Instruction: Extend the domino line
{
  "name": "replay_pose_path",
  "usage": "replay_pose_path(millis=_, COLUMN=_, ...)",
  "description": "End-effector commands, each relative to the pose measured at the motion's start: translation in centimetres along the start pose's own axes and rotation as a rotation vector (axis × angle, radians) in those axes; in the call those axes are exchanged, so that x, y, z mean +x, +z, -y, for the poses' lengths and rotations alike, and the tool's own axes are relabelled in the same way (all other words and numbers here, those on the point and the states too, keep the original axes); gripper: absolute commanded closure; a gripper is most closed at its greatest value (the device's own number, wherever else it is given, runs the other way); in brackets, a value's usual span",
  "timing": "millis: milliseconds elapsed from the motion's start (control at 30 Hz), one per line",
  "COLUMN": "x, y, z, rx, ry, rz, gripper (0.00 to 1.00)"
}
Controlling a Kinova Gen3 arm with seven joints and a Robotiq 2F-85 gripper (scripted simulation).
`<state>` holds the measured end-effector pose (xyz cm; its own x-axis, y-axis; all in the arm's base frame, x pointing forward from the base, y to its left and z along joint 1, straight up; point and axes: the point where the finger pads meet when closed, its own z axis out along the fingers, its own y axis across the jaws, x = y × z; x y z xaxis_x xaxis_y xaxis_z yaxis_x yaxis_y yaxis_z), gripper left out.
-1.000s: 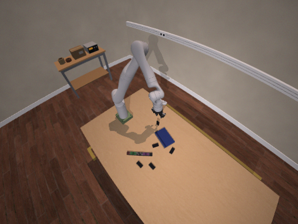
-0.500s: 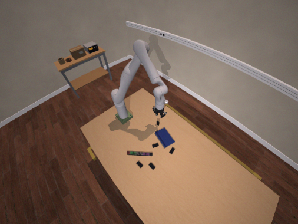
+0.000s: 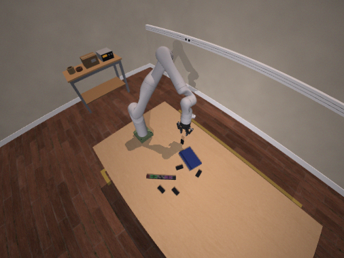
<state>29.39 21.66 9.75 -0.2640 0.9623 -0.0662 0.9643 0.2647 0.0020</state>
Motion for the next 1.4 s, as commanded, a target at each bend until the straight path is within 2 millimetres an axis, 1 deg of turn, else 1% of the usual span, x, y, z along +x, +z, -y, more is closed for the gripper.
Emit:
replay_pose_path(millis=0, x=0.06, y=-0.03, z=-0.04, rx=0.001, ry=-0.002, rz=0.021, gripper=0.51)
replay_pose_path(millis=567, x=0.14, y=-0.08, z=-0.07, rx=0.003, ry=-0.007, rz=0.068, gripper=0.51)
replay_pose_path(millis=1367, x=0.15, y=-0.09, z=-0.07, rx=0.003, ry=-0.008, rz=0.073, gripper=0.51)
